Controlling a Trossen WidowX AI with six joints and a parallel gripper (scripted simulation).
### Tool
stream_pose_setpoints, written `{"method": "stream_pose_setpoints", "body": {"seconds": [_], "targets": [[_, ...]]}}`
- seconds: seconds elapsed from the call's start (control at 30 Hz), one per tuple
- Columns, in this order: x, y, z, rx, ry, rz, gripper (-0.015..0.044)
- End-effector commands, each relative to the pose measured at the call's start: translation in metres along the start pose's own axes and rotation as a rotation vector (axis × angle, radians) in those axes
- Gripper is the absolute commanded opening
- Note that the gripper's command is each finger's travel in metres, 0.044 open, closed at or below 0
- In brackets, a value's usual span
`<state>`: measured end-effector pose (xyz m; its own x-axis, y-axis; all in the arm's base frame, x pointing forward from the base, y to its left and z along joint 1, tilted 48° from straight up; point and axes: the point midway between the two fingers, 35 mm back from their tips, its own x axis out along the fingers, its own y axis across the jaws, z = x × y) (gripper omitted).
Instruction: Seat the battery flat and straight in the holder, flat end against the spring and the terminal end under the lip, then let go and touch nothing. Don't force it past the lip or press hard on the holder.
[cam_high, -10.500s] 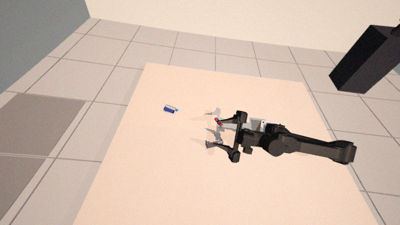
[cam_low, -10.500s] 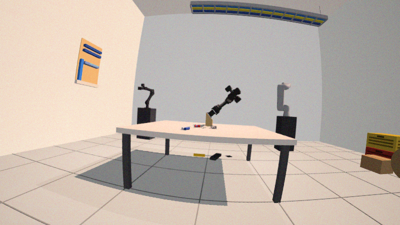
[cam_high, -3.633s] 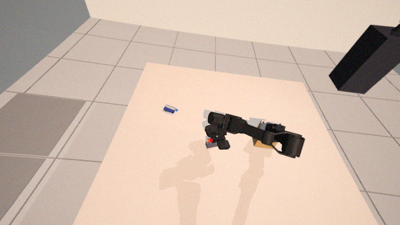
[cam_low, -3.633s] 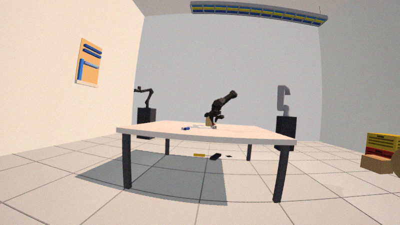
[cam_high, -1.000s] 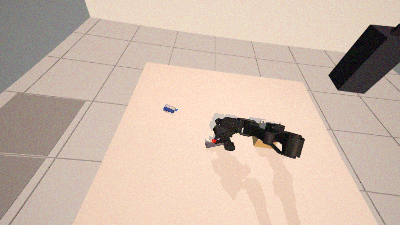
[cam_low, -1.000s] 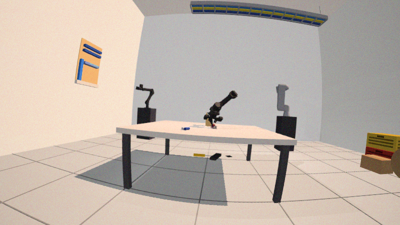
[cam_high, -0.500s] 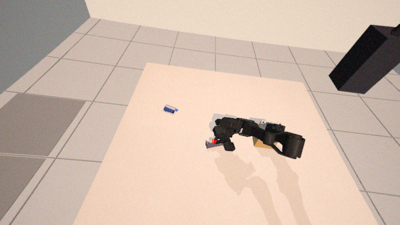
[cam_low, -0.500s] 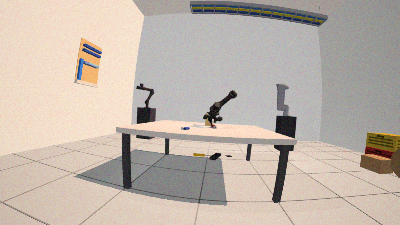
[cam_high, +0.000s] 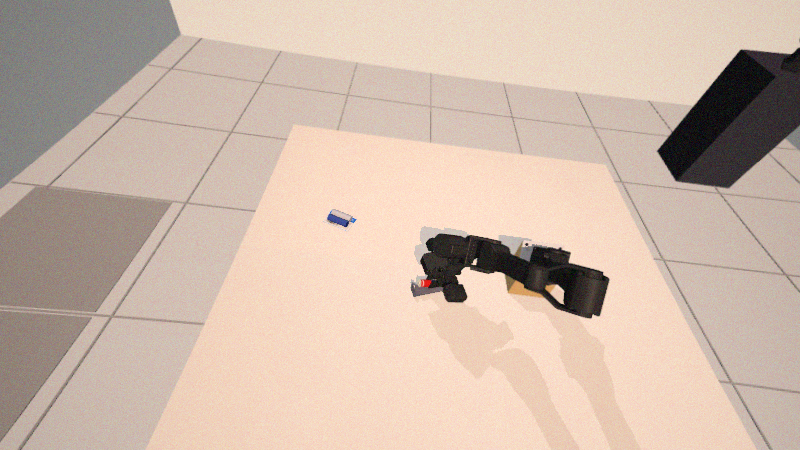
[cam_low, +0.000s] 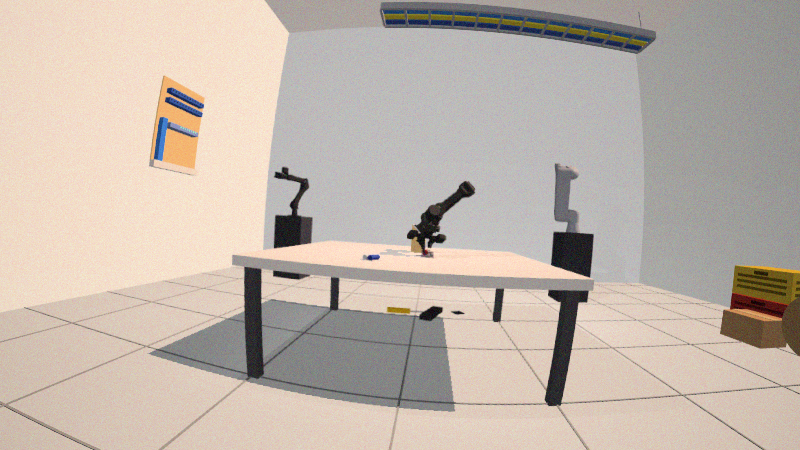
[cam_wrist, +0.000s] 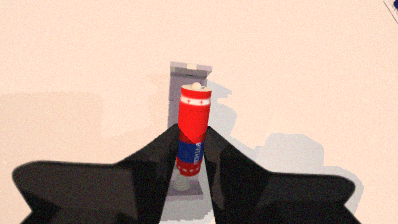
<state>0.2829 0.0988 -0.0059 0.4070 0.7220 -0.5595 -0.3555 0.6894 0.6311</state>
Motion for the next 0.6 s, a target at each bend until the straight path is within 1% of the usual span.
{"method": "stream_pose_setpoints", "body": {"seconds": [0.0, 0.57], "targets": [[0.0031, -0.0054, -0.0010, 0.000, 0.026, -0.024, 0.0063], [0.0075, -0.0058, -0.0002, -0.007, 0.120, -0.027, 0.0063]]}}
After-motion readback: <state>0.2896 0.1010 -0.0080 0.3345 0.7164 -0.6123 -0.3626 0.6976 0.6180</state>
